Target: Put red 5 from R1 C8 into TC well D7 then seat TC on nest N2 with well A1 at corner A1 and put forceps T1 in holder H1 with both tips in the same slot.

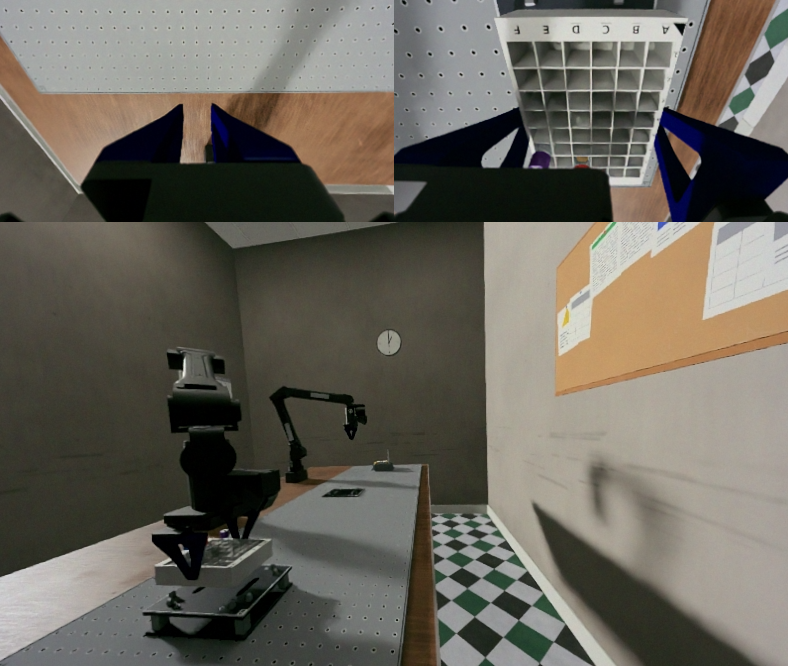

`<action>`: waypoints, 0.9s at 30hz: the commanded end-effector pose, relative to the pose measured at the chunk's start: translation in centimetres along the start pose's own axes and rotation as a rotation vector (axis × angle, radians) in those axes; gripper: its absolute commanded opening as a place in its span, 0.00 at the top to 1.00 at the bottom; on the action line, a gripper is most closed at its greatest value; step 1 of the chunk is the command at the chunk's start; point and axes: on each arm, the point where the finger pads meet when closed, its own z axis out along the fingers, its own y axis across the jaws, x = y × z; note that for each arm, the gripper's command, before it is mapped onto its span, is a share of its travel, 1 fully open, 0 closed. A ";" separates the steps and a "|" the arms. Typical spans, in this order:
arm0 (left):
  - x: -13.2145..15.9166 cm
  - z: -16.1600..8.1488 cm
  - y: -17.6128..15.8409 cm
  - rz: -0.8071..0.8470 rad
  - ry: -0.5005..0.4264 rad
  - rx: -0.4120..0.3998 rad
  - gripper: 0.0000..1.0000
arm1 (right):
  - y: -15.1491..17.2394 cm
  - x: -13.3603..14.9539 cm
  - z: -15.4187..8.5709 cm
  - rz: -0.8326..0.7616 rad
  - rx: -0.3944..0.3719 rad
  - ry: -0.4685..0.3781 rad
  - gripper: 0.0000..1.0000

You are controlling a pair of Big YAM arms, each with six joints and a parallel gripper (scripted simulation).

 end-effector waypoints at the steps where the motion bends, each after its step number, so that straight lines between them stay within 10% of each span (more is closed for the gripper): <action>1: -1.0 -1.1 0.2 -0.005 -0.030 -0.006 0.76 | 0.4 -0.8 -1.7 -0.010 0.028 -0.029 1.00; 27: -1.0 -1.1 0.2 -0.005 -0.030 -0.006 0.76 | 0.9 -1.0 -1.5 -0.006 0.027 -0.029 1.00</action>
